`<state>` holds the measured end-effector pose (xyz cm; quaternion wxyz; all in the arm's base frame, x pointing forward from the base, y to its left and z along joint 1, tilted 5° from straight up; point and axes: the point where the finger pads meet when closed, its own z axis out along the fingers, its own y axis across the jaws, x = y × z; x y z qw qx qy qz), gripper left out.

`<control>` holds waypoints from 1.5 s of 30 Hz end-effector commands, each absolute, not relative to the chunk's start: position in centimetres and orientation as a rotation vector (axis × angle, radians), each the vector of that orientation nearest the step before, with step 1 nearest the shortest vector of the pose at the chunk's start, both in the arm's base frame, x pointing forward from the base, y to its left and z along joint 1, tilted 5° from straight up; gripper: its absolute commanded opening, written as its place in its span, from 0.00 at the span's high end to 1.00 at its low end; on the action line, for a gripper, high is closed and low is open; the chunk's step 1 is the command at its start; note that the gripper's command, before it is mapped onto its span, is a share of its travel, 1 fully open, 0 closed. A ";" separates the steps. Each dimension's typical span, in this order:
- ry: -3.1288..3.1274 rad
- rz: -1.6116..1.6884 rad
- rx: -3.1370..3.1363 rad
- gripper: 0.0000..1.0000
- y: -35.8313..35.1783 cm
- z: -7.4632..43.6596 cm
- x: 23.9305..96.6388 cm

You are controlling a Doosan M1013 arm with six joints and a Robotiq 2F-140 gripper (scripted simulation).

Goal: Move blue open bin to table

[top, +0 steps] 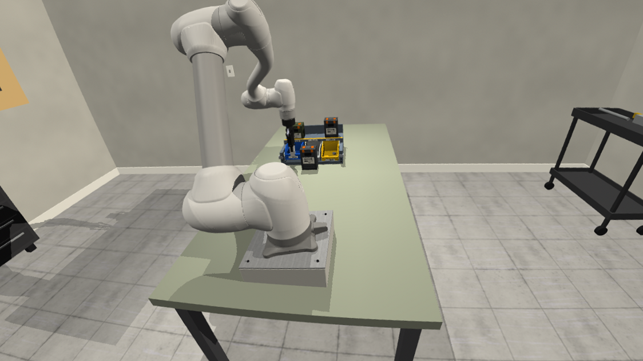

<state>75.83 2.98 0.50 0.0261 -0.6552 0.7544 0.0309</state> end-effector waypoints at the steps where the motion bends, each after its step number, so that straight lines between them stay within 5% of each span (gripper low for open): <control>1: 2.330 0.094 -2.024 1.00 3.0 0.6 75.9; 45: 2.330 0.094 -2.024 1.00 3.4 0.5 72.9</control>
